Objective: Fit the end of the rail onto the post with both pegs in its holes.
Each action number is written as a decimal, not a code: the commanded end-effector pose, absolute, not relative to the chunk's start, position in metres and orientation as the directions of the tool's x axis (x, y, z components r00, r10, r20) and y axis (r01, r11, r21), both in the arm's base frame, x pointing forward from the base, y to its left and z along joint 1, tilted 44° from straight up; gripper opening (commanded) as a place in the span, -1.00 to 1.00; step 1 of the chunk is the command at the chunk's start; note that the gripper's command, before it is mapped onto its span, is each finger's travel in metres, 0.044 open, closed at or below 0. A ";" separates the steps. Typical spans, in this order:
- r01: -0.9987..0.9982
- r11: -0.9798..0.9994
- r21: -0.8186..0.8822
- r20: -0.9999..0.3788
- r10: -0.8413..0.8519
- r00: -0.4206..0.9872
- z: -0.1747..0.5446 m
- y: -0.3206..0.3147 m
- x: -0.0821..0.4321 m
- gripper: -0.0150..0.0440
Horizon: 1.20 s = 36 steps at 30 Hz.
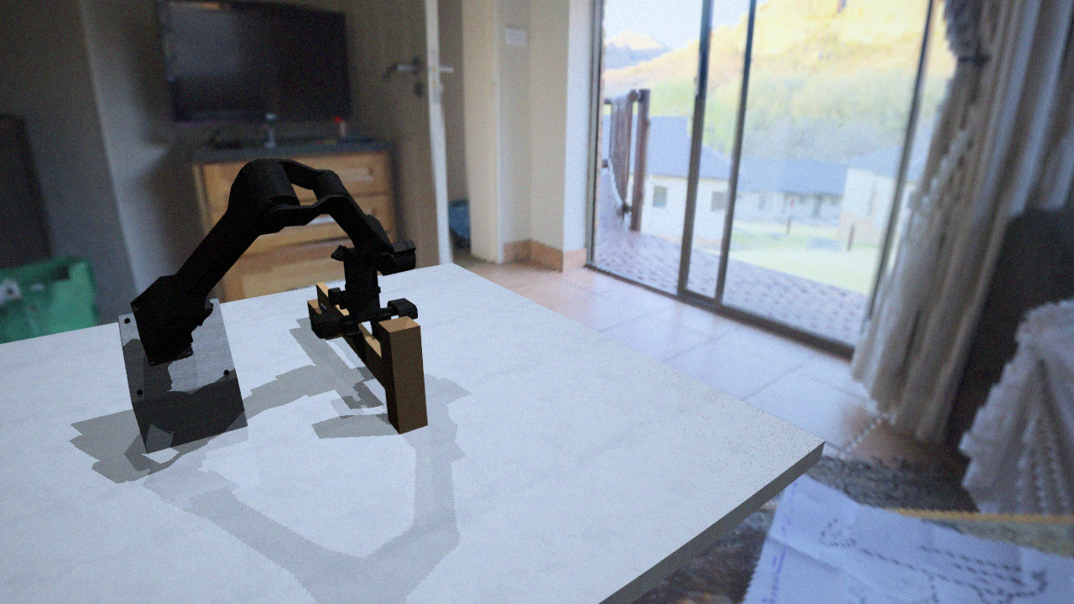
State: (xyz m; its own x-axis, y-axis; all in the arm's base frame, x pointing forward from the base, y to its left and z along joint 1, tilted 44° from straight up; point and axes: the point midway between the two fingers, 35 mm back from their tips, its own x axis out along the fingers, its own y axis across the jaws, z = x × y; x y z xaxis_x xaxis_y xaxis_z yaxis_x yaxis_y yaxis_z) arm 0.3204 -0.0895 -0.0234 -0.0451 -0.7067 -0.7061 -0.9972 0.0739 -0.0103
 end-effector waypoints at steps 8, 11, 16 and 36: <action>-0.997 0.069 -0.017 -0.716 -0.697 -0.036 -0.019 -0.081 0.323 -0.49; -0.997 0.069 -0.017 -0.716 -0.697 -0.036 -0.018 -0.080 0.323 -0.49; -0.997 0.069 -0.017 -0.716 -0.697 -0.036 -0.016 -0.078 0.323 -0.49; -0.997 0.069 -0.017 -0.717 -0.697 -0.036 -0.013 -0.076 0.323 -0.49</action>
State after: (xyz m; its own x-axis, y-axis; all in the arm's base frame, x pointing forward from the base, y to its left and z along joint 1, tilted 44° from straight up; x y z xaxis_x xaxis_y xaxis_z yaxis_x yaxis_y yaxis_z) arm 0.3216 -0.0786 -0.0122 -0.0422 -0.7067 -0.7063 -0.9973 0.0722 -0.0126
